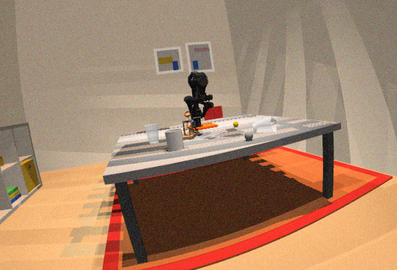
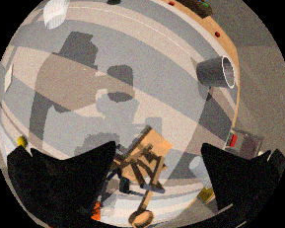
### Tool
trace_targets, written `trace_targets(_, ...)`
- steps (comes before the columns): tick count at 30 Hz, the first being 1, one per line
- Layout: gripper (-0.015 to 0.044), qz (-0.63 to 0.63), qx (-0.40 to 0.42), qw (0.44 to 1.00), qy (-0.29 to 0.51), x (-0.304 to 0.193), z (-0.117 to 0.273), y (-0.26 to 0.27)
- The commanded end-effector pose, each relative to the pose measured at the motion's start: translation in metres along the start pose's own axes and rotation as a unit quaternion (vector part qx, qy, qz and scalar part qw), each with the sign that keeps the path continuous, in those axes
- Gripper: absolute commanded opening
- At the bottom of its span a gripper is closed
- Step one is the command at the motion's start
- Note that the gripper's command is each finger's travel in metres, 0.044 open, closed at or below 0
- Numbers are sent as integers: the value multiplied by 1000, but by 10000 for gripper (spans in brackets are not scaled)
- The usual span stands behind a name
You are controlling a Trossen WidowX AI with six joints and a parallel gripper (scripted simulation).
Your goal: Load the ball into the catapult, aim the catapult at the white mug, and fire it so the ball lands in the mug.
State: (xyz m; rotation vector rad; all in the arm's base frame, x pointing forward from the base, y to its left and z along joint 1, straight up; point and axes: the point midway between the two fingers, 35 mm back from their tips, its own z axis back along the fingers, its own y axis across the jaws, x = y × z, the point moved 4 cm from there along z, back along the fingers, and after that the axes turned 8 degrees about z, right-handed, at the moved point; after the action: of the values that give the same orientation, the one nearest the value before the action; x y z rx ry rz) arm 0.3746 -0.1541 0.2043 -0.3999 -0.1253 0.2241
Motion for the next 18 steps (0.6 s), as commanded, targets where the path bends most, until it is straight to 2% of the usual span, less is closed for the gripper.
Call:
trace_targets(1, 440, -53, -9, 998, -31, 3, 4, -20)
trace_targets(18, 440, -294, -39, 942, -158, -1, 18, -122)
